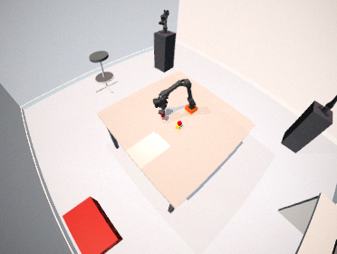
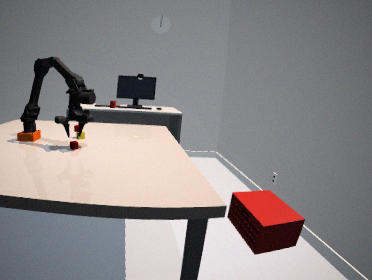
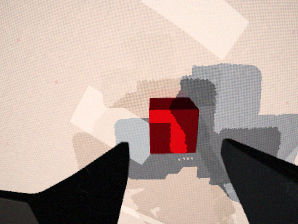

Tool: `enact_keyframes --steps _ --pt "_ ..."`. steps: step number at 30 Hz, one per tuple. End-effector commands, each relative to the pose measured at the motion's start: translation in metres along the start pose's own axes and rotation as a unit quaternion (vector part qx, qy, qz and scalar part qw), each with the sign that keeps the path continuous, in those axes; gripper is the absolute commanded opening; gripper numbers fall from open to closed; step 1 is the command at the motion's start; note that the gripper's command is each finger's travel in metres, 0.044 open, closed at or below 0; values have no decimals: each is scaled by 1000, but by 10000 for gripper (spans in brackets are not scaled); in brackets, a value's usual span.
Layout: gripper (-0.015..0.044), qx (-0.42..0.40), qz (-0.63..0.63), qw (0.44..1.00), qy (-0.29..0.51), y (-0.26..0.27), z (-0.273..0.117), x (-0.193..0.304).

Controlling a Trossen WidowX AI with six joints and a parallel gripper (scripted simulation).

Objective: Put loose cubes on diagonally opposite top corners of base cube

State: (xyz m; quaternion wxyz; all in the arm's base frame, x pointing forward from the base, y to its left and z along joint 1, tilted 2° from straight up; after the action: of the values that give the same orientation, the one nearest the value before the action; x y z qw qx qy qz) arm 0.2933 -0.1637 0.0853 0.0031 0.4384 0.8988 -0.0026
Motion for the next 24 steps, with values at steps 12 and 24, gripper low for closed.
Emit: enact_keyframes --steps 12,24 --pt "265 3 2 1000 4 -1 23 0" --pt "239 3 2 1000 4 -1 39 1"
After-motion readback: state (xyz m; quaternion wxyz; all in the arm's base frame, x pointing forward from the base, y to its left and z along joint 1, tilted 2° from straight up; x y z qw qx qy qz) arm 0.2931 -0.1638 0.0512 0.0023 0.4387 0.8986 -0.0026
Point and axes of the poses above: the point midway between the two fingers, 35 mm back from their tips, its own z axis out along the fingers, its own y axis across the jaws, x = y × z, the point moved 4 cm from there along -z, back along the fingers, and after that the axes turned 9 degrees about -z, right-handed, at the moved point
